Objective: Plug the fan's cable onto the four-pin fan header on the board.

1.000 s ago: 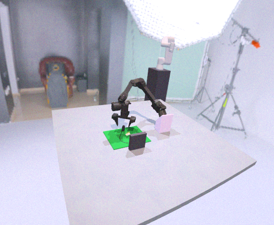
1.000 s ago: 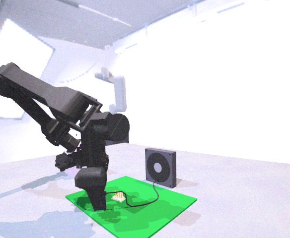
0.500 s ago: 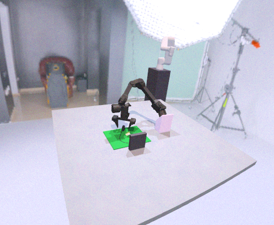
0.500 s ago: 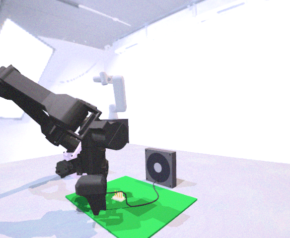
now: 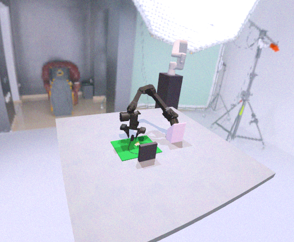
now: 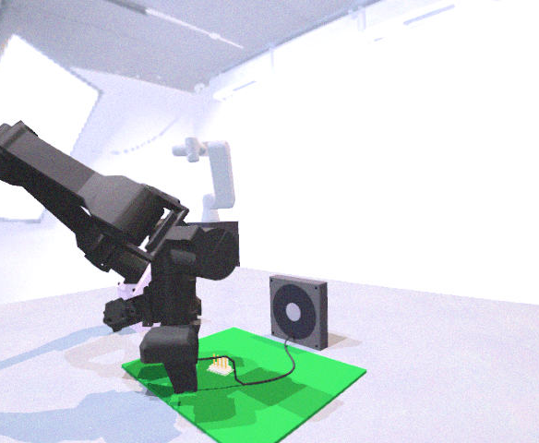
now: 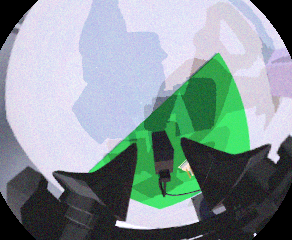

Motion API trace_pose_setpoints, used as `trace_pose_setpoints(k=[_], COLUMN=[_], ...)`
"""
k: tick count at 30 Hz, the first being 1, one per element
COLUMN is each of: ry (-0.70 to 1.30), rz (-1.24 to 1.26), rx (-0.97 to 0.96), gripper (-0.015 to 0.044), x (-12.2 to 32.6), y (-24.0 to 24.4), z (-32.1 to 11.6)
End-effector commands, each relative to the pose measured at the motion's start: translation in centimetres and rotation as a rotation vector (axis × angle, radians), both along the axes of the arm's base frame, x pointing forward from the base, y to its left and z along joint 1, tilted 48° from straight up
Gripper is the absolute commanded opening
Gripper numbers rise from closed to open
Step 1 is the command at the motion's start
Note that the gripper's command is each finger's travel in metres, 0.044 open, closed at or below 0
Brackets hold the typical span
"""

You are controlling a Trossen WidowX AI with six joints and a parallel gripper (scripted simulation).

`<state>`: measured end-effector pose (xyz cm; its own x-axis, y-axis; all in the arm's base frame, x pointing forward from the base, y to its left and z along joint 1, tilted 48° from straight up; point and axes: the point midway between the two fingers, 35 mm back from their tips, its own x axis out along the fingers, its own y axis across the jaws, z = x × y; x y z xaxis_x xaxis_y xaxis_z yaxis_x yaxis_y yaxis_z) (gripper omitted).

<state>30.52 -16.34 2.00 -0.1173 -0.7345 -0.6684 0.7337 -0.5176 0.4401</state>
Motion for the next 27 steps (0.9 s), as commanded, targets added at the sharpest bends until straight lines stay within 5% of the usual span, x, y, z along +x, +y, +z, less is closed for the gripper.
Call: trace_pose_setpoints(k=[1,7,15,27], ry=[0.0,0.0,0.009,0.148], rz=[0.0,0.0,0.0,0.127], rx=[0.0,0.0,-0.002,0.022], gripper=[0.0151,0.0,0.0,0.0], x=[0.0,0.0,0.6,0.7], y=[0.0,0.0,3.7,4.1], z=[0.0,0.0,3.3,2.7])
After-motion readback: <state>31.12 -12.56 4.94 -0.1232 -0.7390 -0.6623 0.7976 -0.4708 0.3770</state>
